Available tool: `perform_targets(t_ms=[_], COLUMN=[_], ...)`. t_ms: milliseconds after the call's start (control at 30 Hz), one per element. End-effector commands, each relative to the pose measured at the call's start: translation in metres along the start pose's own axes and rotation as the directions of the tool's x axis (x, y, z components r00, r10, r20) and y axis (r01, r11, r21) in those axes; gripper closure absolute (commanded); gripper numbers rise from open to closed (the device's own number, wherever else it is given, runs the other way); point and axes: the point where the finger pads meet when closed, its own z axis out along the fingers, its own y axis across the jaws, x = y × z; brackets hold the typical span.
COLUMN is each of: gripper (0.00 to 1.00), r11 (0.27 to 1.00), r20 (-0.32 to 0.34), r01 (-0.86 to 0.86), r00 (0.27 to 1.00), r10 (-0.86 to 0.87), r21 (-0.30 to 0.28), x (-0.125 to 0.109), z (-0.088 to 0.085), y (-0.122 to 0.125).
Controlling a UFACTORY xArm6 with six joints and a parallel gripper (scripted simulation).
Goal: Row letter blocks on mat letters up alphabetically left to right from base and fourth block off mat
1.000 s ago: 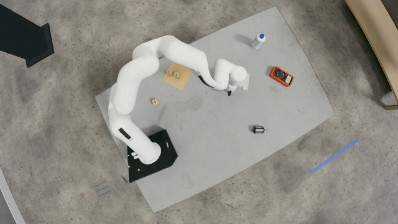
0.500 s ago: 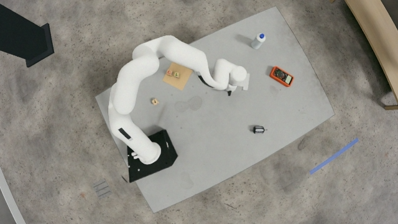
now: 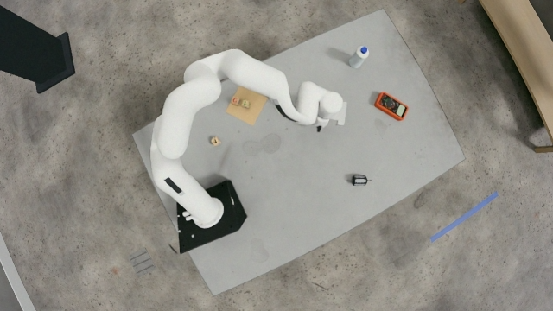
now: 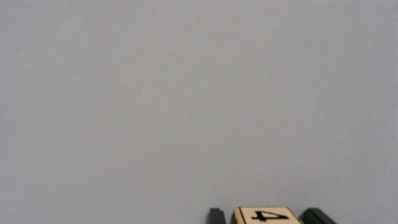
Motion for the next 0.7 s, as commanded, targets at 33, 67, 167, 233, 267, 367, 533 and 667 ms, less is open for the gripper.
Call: perform_targets(t_ms=[33,67,167,233,267,367,533,667], gripper=[0.52,0.52,0.52,0.52,0.52,0.72,0.72,0.72], r11=[1.0,1.0,1.0,1.0,1.0,1.0,1.0,1.0], r20=[-0.003,-0.003,-0.003,-0.003,-0.003,-0.003,-0.003,-0.003], r01=[0.001,0.001,0.001,0.001,0.001,0.001,0.001,0.001], r00=[1.0,1.0,1.0,1.0,1.0,1.0,1.0,1.0], r10=[-0.001,-0.001,-0.001,-0.001,-0.001,-0.001,-0.001,-0.001], r21=[0.002,0.002,0.002,0.002,0.002,0.002,0.002,0.002], x=[0.0011,0.0011,0.0011,0.0011,0.0011,0.0011,0.0011,0.0011], z=[-0.0018,-0.0018,-0.0018,-0.0018,-0.0018,-0.0018,-0.0018,-0.0018], y=[-0.0013,-0.0013,-0.0013,-0.0013,-0.0013,-0.0013,-0.0013,-0.0013])
